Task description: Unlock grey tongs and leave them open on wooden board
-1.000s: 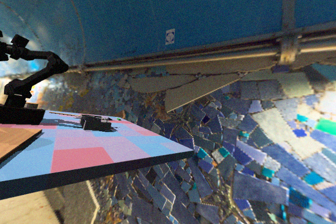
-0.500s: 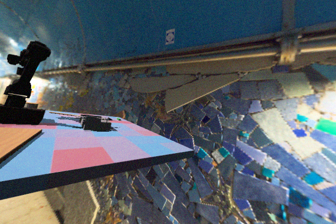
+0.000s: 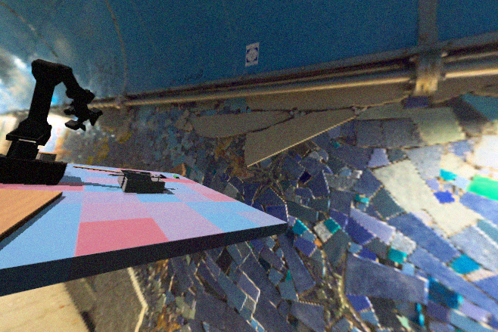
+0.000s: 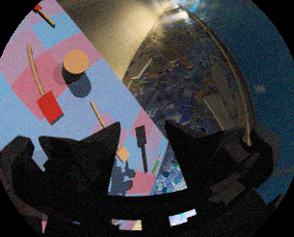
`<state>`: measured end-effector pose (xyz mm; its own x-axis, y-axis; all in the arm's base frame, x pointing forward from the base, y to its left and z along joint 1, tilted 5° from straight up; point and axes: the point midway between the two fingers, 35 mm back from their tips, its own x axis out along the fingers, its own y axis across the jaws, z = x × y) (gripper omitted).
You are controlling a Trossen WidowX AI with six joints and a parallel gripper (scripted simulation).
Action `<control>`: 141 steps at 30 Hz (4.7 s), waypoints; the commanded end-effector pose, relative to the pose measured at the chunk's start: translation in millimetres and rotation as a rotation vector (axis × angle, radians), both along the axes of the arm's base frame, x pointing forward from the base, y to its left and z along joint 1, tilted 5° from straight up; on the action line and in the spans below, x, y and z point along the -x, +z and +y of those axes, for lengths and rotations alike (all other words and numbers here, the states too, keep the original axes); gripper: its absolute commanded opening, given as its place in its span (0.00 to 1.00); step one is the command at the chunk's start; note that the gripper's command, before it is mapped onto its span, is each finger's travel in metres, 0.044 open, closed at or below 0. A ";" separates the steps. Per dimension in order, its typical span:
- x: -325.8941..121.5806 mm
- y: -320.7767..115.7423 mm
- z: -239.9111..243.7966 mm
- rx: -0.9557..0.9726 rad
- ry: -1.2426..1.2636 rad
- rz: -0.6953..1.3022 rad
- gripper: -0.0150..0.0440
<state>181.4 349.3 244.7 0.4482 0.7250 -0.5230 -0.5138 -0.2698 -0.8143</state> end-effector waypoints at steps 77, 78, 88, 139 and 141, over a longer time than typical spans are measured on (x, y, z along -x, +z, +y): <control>-242.3 -209.9 -449.0 -0.057 -2.292 0.717 0.69; -242.4 -211.4 -449.8 -0.057 -2.292 0.717 0.69; -242.5 -226.0 -457.1 -0.056 -2.292 0.716 0.69; -236.6 -161.2 -468.1 -0.056 -2.293 0.714 0.00; -236.6 -161.2 -468.1 -0.056 -2.293 0.714 0.00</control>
<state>418.0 -118.7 79.1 0.0516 -0.4397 -0.8966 0.0708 0.8972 -0.4359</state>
